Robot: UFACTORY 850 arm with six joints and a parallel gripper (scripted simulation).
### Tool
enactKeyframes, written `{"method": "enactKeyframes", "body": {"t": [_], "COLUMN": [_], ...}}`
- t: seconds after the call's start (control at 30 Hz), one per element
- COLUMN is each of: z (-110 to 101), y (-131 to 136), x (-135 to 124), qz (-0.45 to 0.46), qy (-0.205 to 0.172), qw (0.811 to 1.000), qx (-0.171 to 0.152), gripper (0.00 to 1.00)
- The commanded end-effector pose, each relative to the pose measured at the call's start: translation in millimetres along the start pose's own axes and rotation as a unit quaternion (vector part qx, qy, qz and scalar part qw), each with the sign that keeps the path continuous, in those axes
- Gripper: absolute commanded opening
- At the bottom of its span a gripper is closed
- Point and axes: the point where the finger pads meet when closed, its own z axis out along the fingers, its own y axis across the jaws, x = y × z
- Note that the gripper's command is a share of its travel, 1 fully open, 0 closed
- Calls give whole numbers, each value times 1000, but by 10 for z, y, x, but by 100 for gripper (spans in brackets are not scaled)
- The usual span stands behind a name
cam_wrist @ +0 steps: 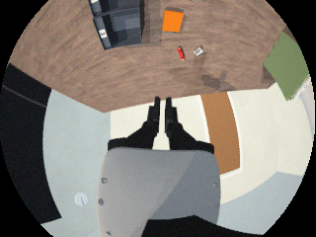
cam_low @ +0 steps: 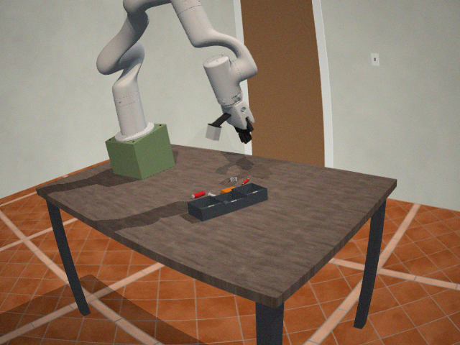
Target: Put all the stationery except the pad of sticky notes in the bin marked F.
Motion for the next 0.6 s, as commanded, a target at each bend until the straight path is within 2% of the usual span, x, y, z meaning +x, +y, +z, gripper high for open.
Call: {"method": "enactKeyframes", "body": {"t": [0.0, 0.3, 0.4, 0.57], "z": [-26, -63, -63, -112], "y": [144, 294, 295, 413], "x": [83, 190, 190, 286], "qz": [-72, -204, -216, -303], "qy": [30, 74, 79, 103], "qw": [997, 976, 973, 947], "qx": [-9, -26, -28, -40], "gripper": [7, 7, 7, 7]}}
